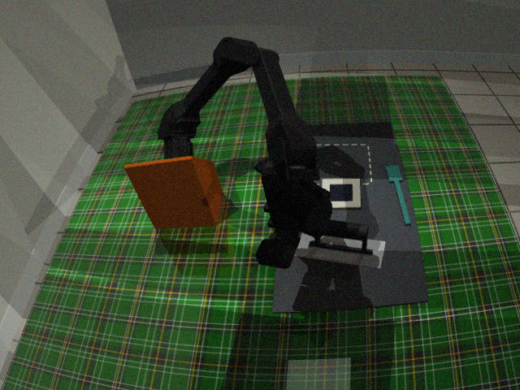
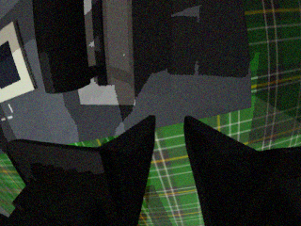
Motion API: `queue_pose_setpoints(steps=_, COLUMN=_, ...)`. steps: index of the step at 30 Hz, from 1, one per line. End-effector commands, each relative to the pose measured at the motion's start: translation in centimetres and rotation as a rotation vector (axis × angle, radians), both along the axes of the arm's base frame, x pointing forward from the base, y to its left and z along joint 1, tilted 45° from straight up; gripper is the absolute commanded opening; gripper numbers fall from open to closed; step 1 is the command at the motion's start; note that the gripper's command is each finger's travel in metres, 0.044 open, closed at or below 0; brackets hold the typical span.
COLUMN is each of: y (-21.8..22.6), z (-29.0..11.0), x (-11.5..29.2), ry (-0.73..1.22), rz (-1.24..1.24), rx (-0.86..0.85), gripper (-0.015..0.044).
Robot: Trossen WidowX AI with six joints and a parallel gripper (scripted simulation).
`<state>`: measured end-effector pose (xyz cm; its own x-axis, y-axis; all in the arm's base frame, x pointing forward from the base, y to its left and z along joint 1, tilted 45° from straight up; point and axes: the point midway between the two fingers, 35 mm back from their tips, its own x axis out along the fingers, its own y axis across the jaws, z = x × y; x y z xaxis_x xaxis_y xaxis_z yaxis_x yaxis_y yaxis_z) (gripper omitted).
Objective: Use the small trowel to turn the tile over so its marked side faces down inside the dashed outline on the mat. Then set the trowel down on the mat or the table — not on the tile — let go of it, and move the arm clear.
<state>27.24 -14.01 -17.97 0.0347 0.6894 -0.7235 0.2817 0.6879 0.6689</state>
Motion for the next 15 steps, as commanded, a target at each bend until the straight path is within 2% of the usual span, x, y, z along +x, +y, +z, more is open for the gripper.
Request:
queue_pose_setpoints(steps=1, y=-1.14, z=-0.56, x=-0.48, ry=-0.002, rz=0.004, rx=-0.003, gripper=0.01)
queue_pose_setpoints(steps=15, y=-0.86, z=-0.49, x=-0.5, ry=0.001, rz=-0.003, rx=0.002, gripper=0.01)
